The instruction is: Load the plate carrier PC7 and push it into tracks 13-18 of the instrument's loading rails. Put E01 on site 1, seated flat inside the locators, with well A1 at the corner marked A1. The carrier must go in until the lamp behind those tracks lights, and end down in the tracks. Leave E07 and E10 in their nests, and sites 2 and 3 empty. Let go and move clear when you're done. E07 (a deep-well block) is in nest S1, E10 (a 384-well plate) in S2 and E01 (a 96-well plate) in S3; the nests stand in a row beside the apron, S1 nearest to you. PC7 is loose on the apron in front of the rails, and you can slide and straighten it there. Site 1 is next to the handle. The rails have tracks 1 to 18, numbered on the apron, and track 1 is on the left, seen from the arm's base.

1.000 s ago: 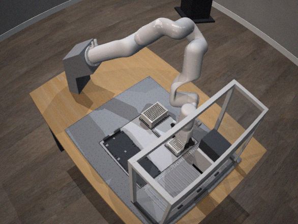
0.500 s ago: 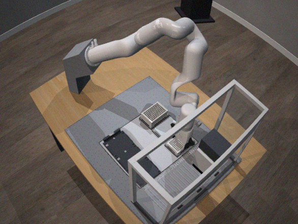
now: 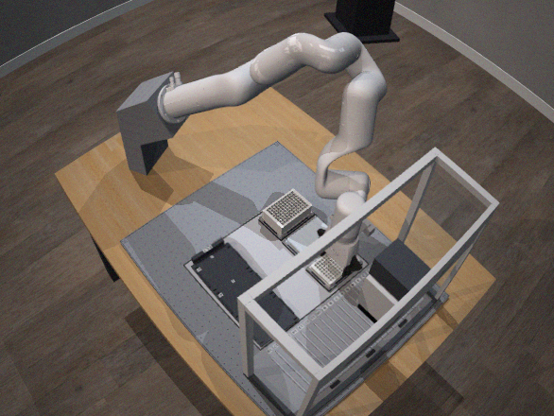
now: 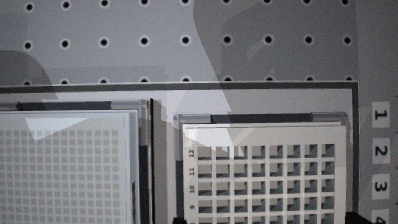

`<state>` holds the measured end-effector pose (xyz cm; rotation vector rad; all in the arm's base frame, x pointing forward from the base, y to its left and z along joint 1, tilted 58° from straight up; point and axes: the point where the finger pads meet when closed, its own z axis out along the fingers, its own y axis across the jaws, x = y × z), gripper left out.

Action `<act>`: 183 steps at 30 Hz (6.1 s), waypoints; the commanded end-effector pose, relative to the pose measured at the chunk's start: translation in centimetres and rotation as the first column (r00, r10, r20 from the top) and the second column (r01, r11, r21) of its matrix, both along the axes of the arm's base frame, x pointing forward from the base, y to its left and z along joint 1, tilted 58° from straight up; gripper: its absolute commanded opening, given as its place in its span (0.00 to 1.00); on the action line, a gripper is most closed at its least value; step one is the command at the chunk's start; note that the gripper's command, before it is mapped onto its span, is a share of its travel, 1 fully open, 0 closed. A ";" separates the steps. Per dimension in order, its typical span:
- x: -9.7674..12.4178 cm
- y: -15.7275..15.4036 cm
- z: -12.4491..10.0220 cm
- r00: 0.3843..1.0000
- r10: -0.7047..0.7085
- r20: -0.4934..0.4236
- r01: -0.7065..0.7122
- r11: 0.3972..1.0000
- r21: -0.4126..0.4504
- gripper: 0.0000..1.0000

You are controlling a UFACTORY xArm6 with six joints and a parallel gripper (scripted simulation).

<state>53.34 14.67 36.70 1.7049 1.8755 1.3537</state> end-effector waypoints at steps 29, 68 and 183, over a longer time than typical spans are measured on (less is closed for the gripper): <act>-0.9 -0.6 0.8 1.000 -0.001 0.003 0.001 1.000 0.001 0.00; -3.7 -2.3 2.9 1.000 -0.001 0.003 0.001 1.000 0.001 0.00; -13.2 -22.8 -16.4 1.000 -0.014 -0.010 0.014 1.000 0.017 0.00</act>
